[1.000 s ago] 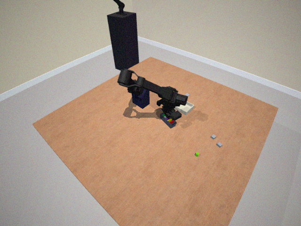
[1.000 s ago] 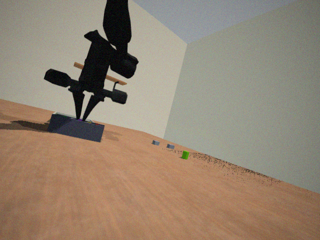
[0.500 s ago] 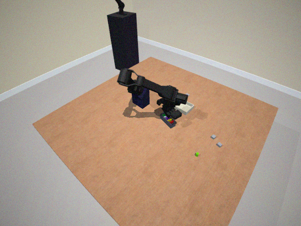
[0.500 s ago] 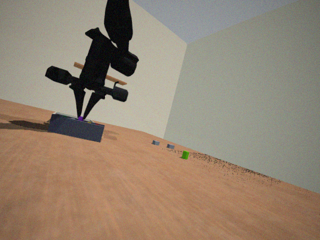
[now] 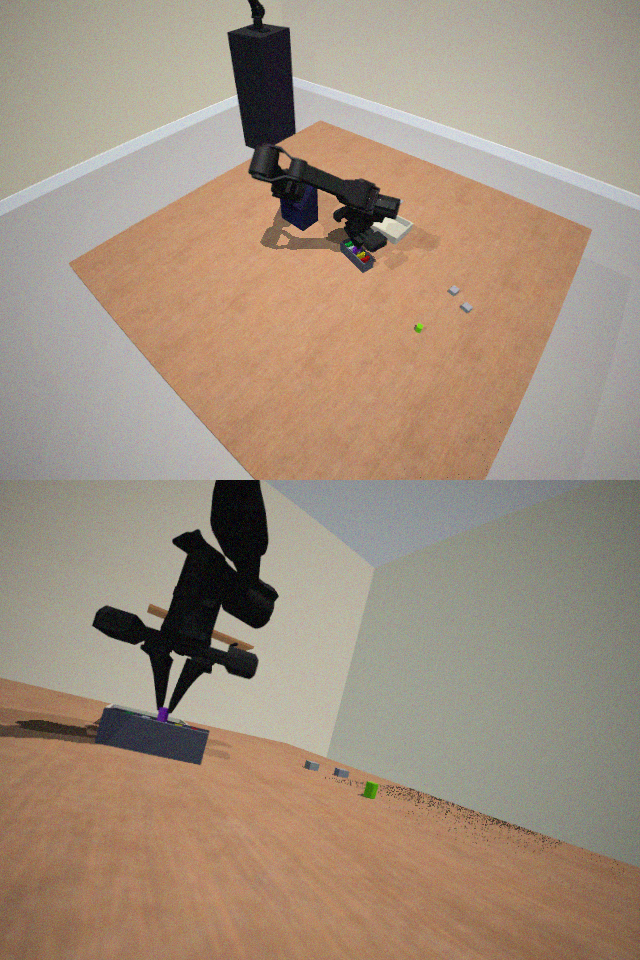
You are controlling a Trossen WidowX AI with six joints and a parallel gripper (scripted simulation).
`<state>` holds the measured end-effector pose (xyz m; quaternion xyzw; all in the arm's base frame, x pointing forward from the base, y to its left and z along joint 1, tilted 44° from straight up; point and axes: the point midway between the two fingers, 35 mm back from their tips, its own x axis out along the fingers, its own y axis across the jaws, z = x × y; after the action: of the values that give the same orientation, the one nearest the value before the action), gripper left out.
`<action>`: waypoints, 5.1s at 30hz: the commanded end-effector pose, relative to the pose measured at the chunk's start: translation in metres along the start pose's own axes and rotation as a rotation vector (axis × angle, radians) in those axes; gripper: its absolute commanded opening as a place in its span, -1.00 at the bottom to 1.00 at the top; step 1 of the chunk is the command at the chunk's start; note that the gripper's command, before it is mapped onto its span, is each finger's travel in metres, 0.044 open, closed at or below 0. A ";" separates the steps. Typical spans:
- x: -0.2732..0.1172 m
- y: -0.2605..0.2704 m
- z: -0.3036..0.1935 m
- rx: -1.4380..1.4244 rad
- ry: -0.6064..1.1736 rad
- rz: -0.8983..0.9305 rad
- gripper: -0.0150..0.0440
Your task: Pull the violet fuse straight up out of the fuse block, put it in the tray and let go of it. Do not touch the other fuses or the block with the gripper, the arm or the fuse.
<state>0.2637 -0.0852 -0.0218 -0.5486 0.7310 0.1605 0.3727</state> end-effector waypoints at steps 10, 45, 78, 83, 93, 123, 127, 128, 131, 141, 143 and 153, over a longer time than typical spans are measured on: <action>-0.007 0.000 0.000 0.006 -0.004 0.000 -0.49; -0.030 0.000 0.000 0.003 -0.003 0.001 -0.49; -0.052 0.014 0.109 0.001 -0.025 0.002 -0.49; -0.052 0.024 0.135 0.002 -0.024 0.002 -0.49; -0.047 0.049 0.181 0.005 -0.016 0.001 -0.49; -0.007 0.050 0.182 0.006 -0.014 0.001 -0.49; -0.010 0.048 0.183 0.016 -0.021 0.002 -0.31; -0.010 0.048 0.183 0.016 -0.021 0.002 -0.22; -0.010 0.048 0.183 0.016 -0.021 0.002 0.04; -0.044 0.050 0.182 0.006 -0.016 0.001 0.63; -0.047 0.050 0.182 0.006 -0.016 0.001 0.63; -0.046 0.050 0.182 -0.001 -0.013 -0.002 0.63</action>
<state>0.2907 0.0806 -0.1191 -0.5484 0.7280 0.1641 0.3773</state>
